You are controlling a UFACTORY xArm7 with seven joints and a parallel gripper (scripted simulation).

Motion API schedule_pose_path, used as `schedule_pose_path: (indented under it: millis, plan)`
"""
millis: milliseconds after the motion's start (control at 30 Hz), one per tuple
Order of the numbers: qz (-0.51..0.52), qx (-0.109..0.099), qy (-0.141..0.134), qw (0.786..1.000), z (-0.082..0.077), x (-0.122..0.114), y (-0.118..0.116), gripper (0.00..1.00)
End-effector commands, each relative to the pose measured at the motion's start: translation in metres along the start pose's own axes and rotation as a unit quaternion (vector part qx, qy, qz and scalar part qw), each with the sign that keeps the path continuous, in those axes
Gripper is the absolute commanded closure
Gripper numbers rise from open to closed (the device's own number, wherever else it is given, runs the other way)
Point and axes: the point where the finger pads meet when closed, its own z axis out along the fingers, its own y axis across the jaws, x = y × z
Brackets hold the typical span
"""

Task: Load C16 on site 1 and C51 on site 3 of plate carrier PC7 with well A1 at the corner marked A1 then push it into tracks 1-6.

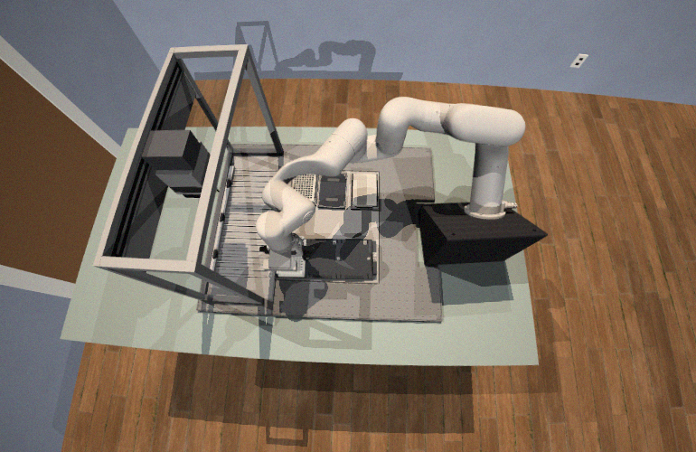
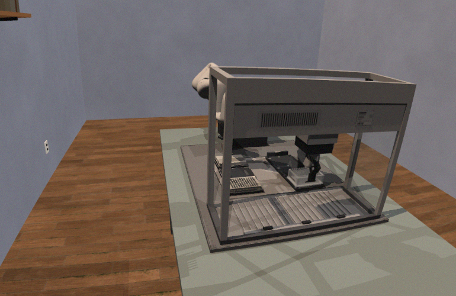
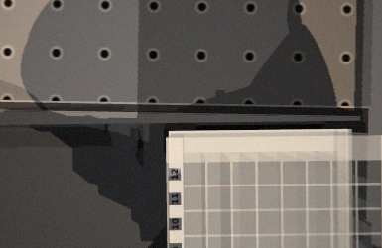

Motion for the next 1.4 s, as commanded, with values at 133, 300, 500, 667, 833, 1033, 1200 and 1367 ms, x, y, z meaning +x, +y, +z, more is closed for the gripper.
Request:
schedule_pose_path:
  millis: [133, 300, 500, 667, 833, 1033, 1200, 1367]
  plan:
    - [0.0, -0.002, 0.001, 1.0, -0.0019, 0.0008, 0.0009, 1.0]
    - [0.0, -0.002, 0.002, 1.0, -0.0019, 0.0008, 0.001, 1.0]
    - [0.0, -0.002, 0.001, 1.0, -0.0015, 0.0008, 0.0009, 0.0]
    - [0.0, -0.002, 0.001, 1.0, -0.0015, 0.0008, 0.0009, 0.0]
    - [0.0, -0.002, 0.001, 1.0, -0.0015, 0.0008, 0.0009, 0.0]
    - [0.0, -0.002, 0.002, 1.0, -0.0015, 0.0008, 0.001, 0.0]
    - [0.0, -0.002, 0.002, 1.0, -0.0015, 0.0008, 0.001, 0.0]
    - [0.0, -0.002, 0.002, 1.0, -0.0015, 0.0008, 0.001, 0.0]
